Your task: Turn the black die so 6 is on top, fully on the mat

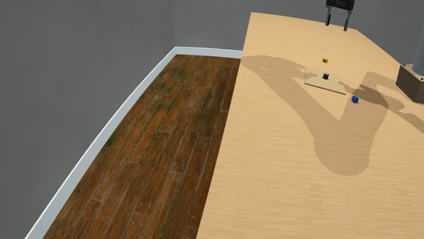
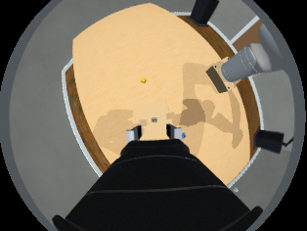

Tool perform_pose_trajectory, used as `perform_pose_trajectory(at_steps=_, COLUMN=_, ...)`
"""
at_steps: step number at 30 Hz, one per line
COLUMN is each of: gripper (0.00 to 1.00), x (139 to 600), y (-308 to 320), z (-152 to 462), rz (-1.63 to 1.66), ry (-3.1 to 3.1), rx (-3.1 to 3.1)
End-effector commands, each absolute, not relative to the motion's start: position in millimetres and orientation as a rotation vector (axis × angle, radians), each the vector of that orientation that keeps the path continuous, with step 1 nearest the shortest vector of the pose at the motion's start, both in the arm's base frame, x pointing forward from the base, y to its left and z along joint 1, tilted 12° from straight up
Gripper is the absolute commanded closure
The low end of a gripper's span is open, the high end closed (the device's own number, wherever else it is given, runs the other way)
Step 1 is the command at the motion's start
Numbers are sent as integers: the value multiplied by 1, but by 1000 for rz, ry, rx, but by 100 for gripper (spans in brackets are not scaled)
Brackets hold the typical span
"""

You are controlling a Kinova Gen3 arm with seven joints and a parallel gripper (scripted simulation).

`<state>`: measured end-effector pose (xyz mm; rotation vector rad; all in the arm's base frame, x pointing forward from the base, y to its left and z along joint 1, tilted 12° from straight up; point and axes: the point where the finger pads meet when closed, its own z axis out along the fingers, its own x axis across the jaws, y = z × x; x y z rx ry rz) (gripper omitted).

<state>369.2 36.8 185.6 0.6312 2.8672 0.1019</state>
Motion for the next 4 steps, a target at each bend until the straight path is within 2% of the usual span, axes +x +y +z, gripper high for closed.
perform_pose_trajectory(at_steps=1, gripper=0, x=369, y=37, z=186, rz=103, ry=2866, rx=631)
perform_pose_trajectory(at_steps=4, gripper=0, x=369, y=37, z=186, rz=103, ry=2866, rx=631)
